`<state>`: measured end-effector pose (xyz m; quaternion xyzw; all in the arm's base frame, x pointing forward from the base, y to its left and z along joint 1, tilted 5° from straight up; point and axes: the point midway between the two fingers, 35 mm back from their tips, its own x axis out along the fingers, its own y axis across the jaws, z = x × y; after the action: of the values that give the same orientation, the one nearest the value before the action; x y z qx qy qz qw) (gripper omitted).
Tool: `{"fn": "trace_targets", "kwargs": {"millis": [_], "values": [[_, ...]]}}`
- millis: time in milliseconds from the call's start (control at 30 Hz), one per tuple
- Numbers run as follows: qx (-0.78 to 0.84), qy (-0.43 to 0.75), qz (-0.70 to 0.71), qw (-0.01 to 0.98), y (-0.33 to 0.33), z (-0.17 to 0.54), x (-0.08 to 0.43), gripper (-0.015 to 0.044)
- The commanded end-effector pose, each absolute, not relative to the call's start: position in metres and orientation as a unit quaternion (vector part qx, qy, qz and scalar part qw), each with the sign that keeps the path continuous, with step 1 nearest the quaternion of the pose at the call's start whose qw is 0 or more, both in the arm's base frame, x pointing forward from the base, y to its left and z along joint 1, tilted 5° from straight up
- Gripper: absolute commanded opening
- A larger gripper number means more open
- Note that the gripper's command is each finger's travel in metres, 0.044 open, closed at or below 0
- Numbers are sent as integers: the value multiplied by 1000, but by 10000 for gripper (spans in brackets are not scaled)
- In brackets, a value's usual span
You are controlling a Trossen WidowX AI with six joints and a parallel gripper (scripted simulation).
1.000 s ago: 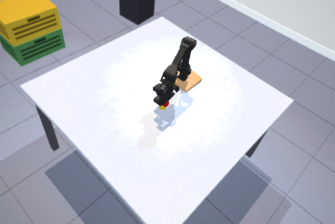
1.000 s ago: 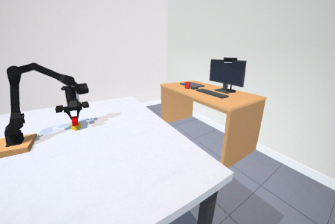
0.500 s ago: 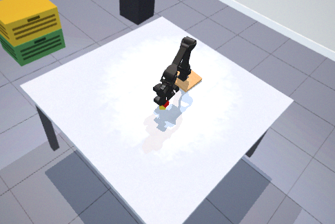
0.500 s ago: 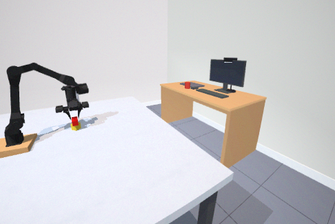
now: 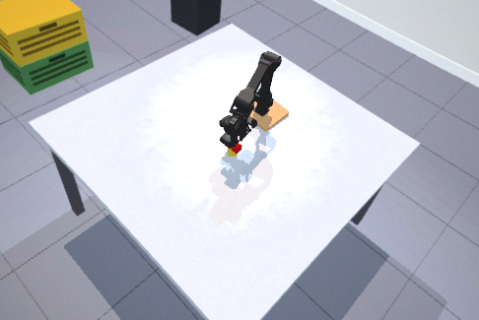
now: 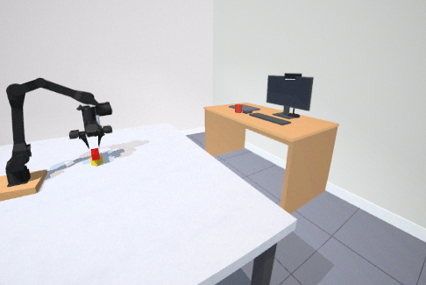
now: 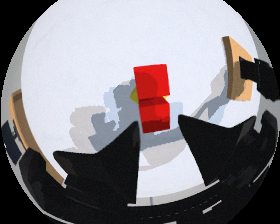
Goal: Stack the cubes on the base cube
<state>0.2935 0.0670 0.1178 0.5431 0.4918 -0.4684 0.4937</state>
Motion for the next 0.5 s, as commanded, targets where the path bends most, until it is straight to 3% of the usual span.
{"fn": "trace_targets", "kwargs": {"millis": [0, 467], "values": [[544, 491, -465, 496, 67, 126, 295, 205], [544, 491, -465, 496, 65, 151, 292, 205]]}}
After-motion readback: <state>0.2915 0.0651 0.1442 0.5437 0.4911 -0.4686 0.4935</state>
